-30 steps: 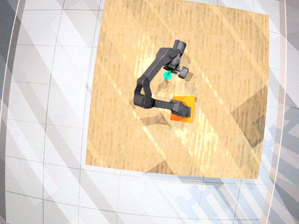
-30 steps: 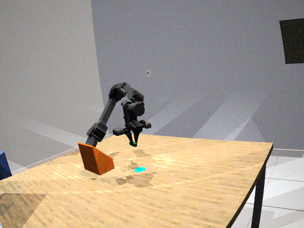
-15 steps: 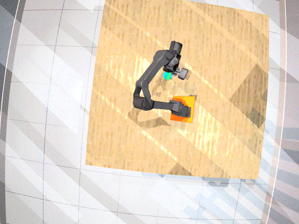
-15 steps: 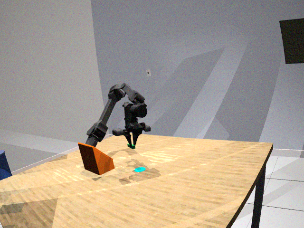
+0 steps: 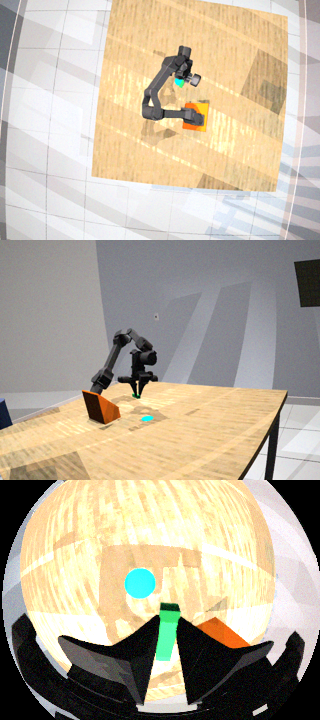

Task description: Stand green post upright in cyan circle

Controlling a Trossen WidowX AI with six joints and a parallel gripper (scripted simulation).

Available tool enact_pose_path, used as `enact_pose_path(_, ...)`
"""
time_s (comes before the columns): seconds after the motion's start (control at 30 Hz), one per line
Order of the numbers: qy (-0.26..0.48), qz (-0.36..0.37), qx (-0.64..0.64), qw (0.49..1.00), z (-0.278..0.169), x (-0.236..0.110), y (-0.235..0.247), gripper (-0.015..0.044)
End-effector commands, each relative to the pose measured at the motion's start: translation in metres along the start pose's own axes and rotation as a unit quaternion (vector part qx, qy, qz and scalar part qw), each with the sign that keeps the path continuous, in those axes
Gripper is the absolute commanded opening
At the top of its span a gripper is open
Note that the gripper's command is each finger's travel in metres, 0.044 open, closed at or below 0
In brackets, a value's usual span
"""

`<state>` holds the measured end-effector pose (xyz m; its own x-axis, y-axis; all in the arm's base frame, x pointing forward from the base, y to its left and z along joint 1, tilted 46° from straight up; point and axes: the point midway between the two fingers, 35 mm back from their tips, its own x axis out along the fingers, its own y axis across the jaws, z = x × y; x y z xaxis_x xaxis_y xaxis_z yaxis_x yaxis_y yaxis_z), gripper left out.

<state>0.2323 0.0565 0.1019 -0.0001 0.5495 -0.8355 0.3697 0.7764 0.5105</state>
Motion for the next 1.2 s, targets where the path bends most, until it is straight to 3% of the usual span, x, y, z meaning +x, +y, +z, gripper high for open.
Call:
enact_pose_path(0.0, -0.008, -0.016, 0.000, 1.000, -0.001, 0.003, -0.002, 0.0023)
enact_pose_path(1.17, -0.071, -0.110, -0.010, 0.991, -0.005, 0.018, -0.013, 0.0023)
